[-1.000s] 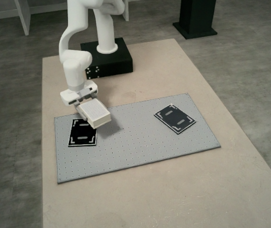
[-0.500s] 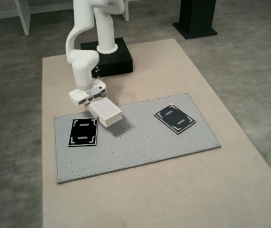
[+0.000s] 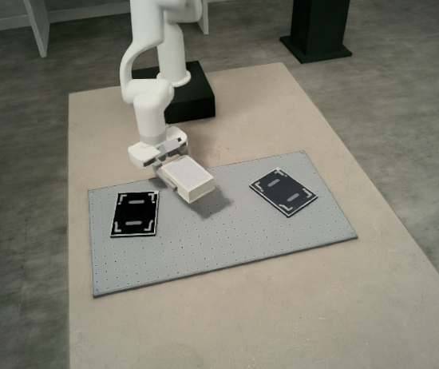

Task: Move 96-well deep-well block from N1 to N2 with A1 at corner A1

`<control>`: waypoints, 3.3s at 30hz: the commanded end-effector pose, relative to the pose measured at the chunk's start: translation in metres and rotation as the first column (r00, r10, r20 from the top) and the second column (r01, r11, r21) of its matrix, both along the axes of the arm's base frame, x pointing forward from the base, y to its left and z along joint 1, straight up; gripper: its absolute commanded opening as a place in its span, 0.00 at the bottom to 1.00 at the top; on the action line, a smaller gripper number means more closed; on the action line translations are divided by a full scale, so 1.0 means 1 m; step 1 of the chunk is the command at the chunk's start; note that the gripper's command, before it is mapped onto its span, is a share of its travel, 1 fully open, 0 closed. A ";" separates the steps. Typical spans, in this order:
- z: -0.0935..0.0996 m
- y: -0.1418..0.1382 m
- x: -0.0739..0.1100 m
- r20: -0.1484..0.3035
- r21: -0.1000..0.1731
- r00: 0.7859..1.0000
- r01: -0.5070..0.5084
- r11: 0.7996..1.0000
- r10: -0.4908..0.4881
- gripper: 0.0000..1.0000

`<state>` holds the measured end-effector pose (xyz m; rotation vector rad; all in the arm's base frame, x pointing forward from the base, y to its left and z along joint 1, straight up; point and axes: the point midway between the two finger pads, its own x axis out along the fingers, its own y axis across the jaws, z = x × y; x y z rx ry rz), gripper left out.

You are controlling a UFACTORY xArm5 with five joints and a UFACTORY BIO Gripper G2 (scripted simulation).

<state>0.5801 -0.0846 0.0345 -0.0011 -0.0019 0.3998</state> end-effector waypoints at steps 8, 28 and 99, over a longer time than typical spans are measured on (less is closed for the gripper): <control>0.002 0.035 0.005 0.003 -0.004 1.000 0.000 1.000 0.000 0.00; 0.001 0.095 0.011 0.003 -0.004 1.000 0.000 1.000 0.000 0.00; 0.001 0.274 0.029 0.003 -0.002 1.000 0.000 1.000 0.000 0.00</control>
